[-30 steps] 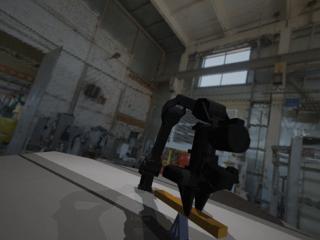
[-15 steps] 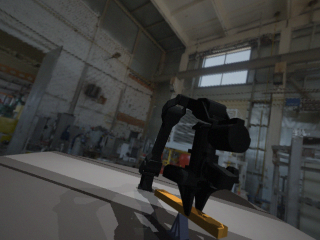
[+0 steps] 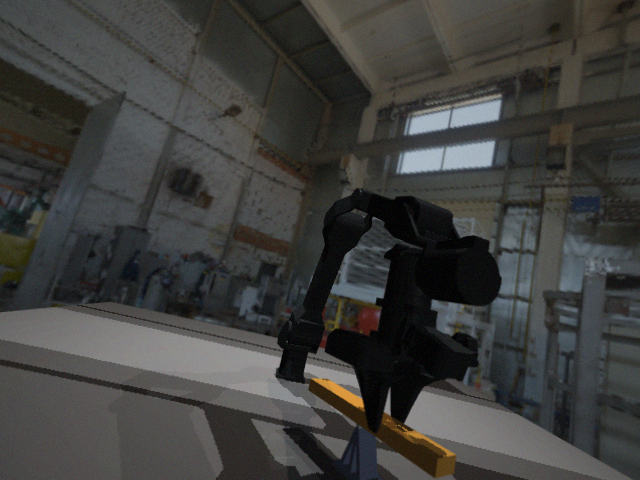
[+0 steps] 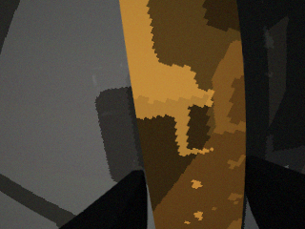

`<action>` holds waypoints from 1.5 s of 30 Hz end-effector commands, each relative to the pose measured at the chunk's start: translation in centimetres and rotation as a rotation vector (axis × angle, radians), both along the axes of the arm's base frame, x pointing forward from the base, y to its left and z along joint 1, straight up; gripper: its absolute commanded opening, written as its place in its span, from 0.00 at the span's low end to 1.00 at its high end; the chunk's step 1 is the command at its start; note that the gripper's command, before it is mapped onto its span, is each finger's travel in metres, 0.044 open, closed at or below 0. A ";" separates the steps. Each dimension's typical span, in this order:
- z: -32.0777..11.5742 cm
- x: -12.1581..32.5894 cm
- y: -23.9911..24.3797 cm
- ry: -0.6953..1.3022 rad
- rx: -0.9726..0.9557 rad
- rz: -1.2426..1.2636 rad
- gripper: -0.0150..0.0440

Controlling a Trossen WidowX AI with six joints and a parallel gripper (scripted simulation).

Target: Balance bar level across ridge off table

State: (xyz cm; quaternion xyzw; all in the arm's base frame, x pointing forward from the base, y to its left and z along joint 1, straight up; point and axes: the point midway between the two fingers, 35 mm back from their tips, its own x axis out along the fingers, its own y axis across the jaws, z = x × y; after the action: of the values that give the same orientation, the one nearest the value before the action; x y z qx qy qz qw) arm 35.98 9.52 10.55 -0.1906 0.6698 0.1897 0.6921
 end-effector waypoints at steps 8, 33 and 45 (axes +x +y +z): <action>0.0 0.0 0.0 0.000 0.000 0.000 0.79; 10.0 -0.4 -0.1 -0.022 0.006 0.000 1.00; 10.0 -0.4 -0.1 -0.022 0.006 0.000 1.00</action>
State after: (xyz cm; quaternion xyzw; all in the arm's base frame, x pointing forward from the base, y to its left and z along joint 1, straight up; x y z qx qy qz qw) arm 35.64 9.42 20.51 -0.1907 0.6606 0.1895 0.7009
